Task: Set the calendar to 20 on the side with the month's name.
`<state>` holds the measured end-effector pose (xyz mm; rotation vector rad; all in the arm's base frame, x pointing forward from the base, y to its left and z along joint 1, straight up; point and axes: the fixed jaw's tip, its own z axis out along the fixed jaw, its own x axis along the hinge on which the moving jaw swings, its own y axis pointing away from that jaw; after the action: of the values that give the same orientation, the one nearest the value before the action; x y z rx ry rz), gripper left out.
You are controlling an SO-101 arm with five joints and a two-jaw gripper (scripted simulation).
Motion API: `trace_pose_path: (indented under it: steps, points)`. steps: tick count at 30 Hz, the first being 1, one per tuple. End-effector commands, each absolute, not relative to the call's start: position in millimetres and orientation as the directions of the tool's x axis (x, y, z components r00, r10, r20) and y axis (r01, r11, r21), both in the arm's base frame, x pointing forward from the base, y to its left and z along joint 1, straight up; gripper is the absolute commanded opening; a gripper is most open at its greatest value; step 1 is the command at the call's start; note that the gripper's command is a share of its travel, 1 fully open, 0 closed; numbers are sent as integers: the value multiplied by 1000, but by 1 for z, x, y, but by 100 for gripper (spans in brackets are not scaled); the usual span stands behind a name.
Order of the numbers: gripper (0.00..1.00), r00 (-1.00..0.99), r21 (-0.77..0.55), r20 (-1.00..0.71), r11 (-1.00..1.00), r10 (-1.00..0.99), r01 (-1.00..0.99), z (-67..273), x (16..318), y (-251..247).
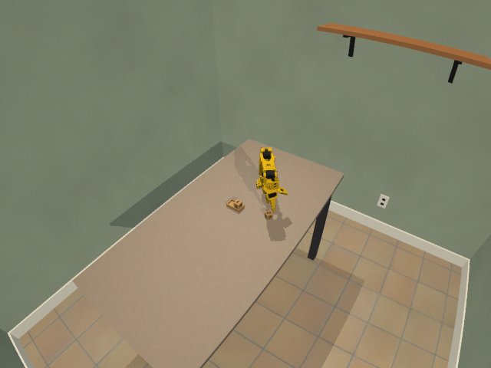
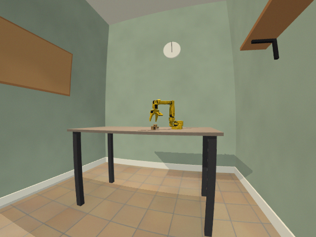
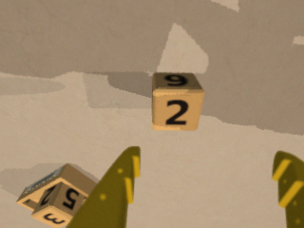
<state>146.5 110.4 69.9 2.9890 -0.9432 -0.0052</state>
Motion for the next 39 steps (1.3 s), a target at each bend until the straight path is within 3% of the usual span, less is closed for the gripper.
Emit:
trace_pose_path:
  steps: [1, 12, 30, 39]
  points:
    - [36, 818, -56, 18, -817, -575, -574, 81, 152, 112]
    - [36, 817, -83, 27, -816, -576, -572, 86, 153, 113]
    - [35, 789, -455, 145, -748, -597, -483, 152, 153, 113]
    - [35, 781, -505, 161, -731, -603, -459, 162, 151, 111]
